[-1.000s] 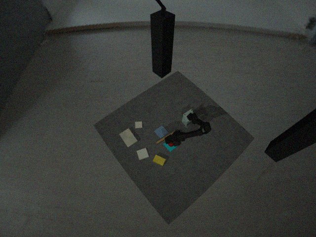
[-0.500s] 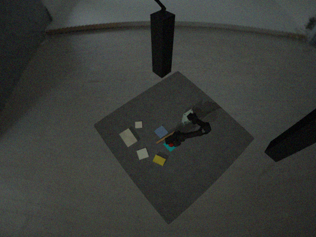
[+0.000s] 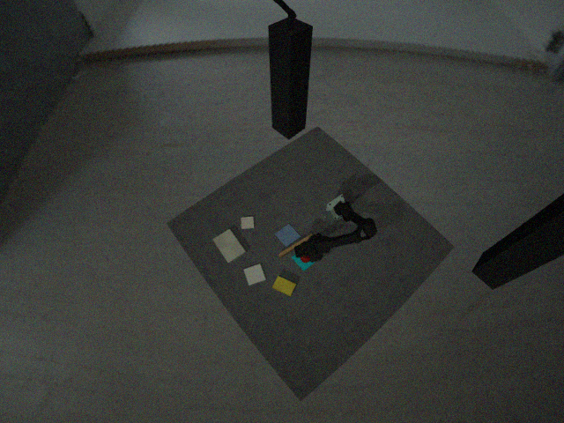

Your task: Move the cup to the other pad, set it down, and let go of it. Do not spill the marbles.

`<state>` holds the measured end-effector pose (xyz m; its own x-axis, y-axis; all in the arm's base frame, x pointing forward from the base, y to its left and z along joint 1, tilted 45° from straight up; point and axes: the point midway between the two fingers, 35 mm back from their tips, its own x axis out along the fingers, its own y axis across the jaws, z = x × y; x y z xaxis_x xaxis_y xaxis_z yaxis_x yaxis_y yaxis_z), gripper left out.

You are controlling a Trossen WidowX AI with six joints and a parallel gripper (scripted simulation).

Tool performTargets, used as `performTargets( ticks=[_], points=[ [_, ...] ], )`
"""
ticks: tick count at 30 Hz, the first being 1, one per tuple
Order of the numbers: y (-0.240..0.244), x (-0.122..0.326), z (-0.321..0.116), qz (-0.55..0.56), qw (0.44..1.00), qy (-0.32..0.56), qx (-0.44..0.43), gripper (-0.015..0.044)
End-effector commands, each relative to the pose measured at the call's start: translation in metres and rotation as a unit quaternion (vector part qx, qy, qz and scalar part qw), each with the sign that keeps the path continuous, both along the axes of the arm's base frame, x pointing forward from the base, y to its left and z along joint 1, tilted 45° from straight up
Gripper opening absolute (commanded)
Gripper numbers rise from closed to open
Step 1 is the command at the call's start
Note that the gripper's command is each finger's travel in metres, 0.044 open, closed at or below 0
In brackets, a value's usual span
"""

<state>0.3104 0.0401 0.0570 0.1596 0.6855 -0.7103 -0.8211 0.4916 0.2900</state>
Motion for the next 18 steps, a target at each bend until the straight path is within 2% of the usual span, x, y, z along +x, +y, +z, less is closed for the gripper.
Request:
performTargets(
  ticks=[1, 18],
  points=[
    [0.0, 0.0, 0.0, 0.001, 1.0, 0.0, 0.0, 0.0128],
    [-0.016, -0.003, 0.014, -0.001, 1.0, 0.001, -0.001, 0.0128]
  ],
)
